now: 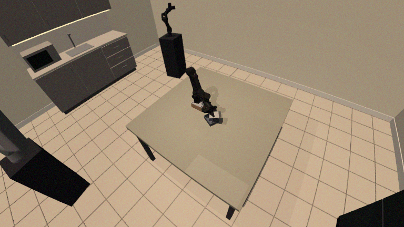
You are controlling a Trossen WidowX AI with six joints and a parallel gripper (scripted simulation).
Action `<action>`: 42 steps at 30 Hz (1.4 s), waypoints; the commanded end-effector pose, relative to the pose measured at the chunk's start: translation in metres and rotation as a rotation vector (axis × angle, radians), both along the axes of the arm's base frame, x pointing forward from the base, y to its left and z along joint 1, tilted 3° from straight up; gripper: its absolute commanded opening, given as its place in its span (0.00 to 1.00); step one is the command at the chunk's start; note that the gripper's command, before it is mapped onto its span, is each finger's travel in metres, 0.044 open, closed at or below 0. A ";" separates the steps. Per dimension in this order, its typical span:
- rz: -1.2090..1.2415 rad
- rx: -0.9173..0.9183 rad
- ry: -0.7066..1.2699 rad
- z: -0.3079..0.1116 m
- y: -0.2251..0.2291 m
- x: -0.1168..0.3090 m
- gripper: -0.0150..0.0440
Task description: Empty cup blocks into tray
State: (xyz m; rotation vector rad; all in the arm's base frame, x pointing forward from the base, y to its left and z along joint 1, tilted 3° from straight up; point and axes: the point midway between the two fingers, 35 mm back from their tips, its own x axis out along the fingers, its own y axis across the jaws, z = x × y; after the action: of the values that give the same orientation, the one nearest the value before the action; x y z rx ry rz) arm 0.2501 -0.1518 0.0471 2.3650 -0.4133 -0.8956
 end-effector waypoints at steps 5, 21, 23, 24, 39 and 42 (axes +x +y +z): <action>-0.097 0.131 -0.086 -0.001 -0.001 0.001 0.25; -0.273 0.386 -0.249 -0.004 -0.002 0.002 0.25; -0.295 0.417 -0.269 -0.004 -0.002 0.003 0.25; -0.306 0.433 -0.280 -0.004 -0.002 0.003 0.25; -0.324 0.461 -0.335 -0.005 -0.002 0.003 0.25; -0.318 0.454 -0.351 -0.005 -0.001 0.003 0.25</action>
State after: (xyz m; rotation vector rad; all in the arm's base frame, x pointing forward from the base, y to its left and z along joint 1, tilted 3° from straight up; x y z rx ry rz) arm 0.2552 -0.1537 0.0451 2.9457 -0.8059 -0.7848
